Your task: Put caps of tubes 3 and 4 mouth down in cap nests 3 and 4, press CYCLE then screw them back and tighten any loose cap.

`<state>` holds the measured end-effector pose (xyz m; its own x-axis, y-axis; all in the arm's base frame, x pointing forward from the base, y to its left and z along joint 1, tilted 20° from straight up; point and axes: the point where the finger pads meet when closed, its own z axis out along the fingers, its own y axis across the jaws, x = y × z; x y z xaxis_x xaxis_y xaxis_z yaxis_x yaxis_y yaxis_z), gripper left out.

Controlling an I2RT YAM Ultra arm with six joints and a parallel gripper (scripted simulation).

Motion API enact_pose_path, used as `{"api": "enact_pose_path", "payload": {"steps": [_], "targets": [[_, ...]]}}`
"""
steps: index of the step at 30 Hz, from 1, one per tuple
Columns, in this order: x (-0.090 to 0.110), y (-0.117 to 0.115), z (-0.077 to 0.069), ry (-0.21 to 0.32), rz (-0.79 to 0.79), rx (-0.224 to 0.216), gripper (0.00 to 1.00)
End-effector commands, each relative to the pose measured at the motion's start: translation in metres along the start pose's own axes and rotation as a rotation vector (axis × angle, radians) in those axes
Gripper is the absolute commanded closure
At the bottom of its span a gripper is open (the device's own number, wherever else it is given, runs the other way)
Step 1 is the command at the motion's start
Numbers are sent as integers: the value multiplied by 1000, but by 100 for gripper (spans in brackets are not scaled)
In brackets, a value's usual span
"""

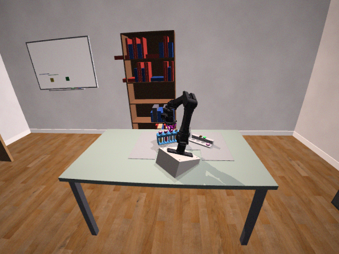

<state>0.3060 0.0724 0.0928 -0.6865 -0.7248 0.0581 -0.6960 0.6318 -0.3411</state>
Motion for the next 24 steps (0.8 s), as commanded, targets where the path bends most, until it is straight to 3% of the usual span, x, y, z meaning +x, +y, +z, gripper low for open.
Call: {"api": "enact_pose_path", "payload": {"steps": [1,12,14,24], "targets": [[-2,-1,-3,-12,216,3,100],[-2,-1,-3,-12,766,0,100],[-2,-1,-3,-12,766,0,100],[-2,-1,-2,-13,1263,-3,100]]}}
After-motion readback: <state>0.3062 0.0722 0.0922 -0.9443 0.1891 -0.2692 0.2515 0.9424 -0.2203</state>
